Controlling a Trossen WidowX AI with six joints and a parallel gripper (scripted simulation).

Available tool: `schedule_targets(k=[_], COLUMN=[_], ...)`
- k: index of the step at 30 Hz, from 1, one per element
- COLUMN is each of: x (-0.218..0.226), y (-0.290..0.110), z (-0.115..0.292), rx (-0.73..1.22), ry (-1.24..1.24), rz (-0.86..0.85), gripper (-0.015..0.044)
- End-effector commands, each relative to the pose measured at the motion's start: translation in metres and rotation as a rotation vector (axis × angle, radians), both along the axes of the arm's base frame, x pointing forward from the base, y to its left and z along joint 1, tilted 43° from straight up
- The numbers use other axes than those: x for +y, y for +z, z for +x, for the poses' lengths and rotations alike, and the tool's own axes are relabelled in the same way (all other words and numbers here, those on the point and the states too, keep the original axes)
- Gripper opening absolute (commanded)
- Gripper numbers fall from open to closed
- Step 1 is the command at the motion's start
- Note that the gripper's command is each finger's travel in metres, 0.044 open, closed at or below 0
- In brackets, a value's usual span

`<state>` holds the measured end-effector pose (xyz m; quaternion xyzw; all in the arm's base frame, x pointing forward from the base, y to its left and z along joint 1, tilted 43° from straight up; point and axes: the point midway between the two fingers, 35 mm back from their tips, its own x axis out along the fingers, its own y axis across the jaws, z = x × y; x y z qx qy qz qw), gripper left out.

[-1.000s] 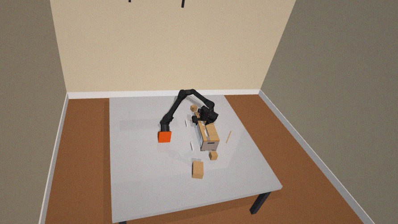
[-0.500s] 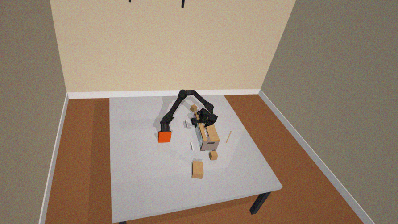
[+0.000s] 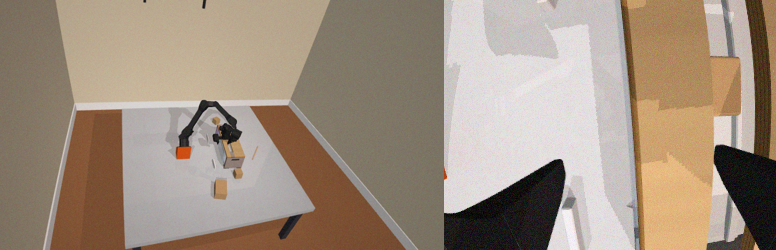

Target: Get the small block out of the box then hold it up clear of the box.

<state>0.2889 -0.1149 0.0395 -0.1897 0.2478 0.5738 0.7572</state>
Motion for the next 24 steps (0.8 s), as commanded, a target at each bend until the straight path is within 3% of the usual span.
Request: schedule_targets(k=[1, 12, 24], x=[0.005, 0.018, 0.028], y=[-0.003, -0.015, -0.001], z=[0.000, 0.001, 0.005], rx=[0.000, 0.000, 0.000], ry=[-0.006, -0.005, 0.002], rz=[0.007, 0.009, 0.004], gripper=[0.0400, 0.0400, 0.0400])
